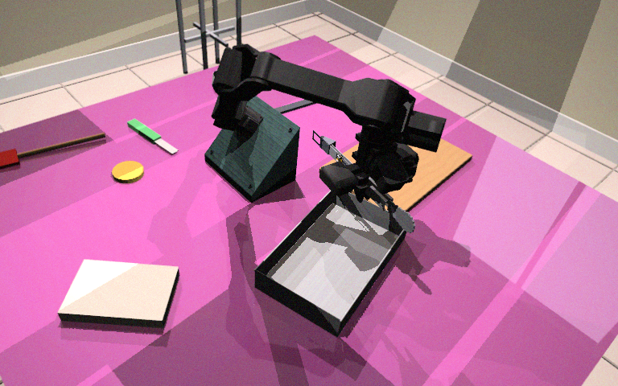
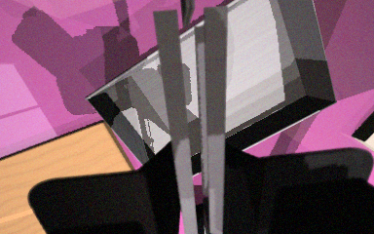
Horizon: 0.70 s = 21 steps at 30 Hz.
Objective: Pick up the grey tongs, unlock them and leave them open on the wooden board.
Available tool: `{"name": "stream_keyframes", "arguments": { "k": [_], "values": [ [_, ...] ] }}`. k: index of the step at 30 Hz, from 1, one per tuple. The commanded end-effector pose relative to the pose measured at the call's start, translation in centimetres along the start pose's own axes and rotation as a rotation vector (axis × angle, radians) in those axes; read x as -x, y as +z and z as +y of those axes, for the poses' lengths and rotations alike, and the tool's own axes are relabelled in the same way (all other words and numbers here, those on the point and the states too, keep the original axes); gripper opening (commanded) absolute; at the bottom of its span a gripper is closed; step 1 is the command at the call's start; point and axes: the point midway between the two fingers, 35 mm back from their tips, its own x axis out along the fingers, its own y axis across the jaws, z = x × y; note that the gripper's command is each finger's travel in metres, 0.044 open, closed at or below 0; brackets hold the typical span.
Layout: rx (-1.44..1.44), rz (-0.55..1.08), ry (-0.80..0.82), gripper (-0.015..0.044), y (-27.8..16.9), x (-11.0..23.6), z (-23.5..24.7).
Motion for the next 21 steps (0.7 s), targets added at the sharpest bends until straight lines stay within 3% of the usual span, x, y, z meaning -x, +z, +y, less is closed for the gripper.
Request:
{"name": "stream_keyframes", "arguments": {
  "k": [1, 21],
  "values": [
    [-0.080, -0.007, 0.012, -0.0150, -0.3, 0.4, 2.1],
    [-0.516, -0.003, 0.004, -0.0150, -5.3, 0.2, 13.1]
  ]
}}
